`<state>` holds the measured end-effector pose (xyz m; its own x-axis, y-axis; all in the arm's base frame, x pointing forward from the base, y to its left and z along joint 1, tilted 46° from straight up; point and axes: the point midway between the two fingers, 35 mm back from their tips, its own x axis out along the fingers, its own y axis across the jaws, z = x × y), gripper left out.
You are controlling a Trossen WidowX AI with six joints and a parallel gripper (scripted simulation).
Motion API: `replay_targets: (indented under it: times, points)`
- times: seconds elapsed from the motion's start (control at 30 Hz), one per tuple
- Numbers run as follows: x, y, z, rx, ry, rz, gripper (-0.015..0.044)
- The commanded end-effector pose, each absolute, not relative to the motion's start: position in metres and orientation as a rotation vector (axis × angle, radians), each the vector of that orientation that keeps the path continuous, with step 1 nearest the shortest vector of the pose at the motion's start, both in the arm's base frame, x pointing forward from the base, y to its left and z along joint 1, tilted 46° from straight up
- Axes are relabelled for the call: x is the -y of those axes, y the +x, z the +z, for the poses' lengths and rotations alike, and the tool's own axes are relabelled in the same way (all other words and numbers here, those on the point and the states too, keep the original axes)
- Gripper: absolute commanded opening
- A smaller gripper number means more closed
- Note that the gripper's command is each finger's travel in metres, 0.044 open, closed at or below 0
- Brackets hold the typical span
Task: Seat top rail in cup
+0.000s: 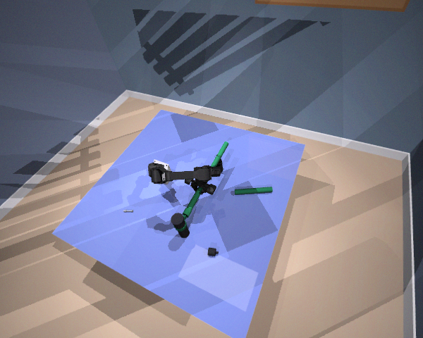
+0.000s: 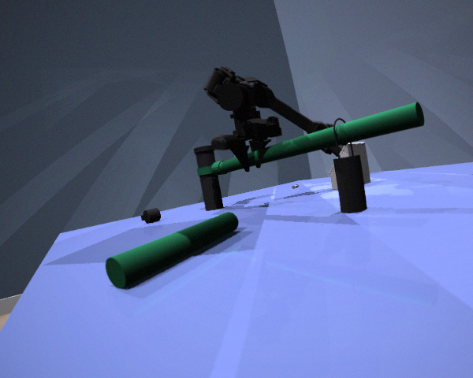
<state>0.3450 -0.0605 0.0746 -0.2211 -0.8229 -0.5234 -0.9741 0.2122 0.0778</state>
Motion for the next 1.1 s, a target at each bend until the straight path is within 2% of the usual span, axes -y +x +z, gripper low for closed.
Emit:
replay_targets:
  times: [0.0,1.07]
  points:
    - [0.0601,0.3467,0.0788,-2.119,-1.686,0.552,0.0000]
    - [0.0637,0.3454,0.0804,-2.131,-1.668,0.564,0.0000]
